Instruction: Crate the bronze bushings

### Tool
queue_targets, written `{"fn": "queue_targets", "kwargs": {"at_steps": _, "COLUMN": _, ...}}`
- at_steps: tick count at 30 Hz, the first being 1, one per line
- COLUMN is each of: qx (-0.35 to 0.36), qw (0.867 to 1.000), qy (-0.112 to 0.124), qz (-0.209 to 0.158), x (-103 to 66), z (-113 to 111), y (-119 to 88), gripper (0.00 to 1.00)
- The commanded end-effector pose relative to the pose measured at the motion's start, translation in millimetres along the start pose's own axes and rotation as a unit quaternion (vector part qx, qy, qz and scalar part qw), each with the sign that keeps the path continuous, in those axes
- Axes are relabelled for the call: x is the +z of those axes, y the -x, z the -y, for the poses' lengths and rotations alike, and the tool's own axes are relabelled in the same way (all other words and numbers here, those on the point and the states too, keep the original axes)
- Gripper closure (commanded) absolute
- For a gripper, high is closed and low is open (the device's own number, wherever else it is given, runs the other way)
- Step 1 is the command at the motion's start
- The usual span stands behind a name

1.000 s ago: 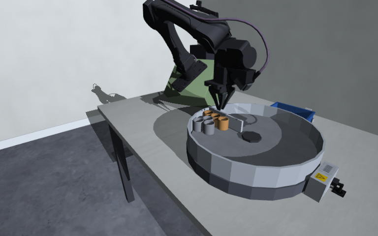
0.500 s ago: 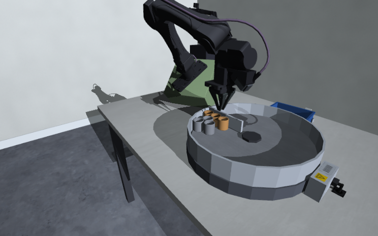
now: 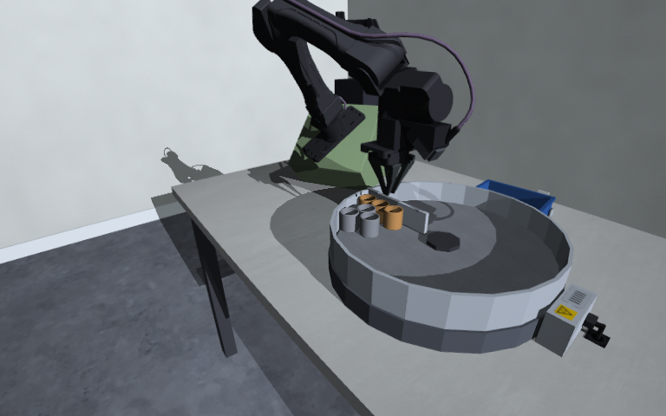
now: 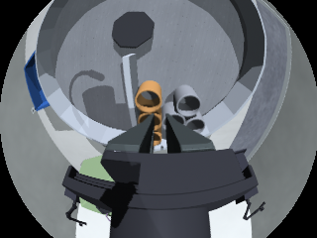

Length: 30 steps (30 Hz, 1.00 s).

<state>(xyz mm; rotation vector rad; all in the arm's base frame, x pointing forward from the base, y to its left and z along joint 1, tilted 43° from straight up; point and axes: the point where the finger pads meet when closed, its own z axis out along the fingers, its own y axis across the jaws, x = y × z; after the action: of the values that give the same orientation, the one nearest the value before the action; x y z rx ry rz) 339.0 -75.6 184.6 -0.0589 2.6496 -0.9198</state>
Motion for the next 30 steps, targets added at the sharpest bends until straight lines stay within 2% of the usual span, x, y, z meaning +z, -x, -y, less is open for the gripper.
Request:
{"fn": "queue_targets", "kwargs": {"at_steps": 1, "qx": 0.014, "qw": 0.999, "qy": 0.001, "qz": 0.035, "x": -15.1, "z": 1.4, "y": 16.7, "gripper": 0.85}}
{"fn": "queue_targets", "kwargs": {"at_steps": 20, "qx": 0.014, "qw": 0.999, "qy": 0.001, "qz": 0.035, "x": -15.0, "z": 1.4, "y": 16.7, "gripper": 0.85}}
{"fn": "queue_targets", "kwargs": {"at_steps": 26, "qx": 0.008, "qw": 1.0, "qy": 0.0, "qz": 0.026, "x": -9.2, "z": -4.4, "y": 16.8, "gripper": 0.85}}
{"fn": "queue_targets", "kwargs": {"at_steps": 29, "qx": 0.009, "qw": 1.0, "qy": 0.001, "qz": 0.028, "x": -10.3, "z": -3.8, "y": 16.9, "gripper": 0.85}}
{"fn": "queue_targets", "kwargs": {"at_steps": 30, "qx": 0.015, "qw": 0.999, "qy": 0.001, "qz": 0.037, "x": -16.1, "z": 0.8, "y": 17.4, "gripper": 0.85}}
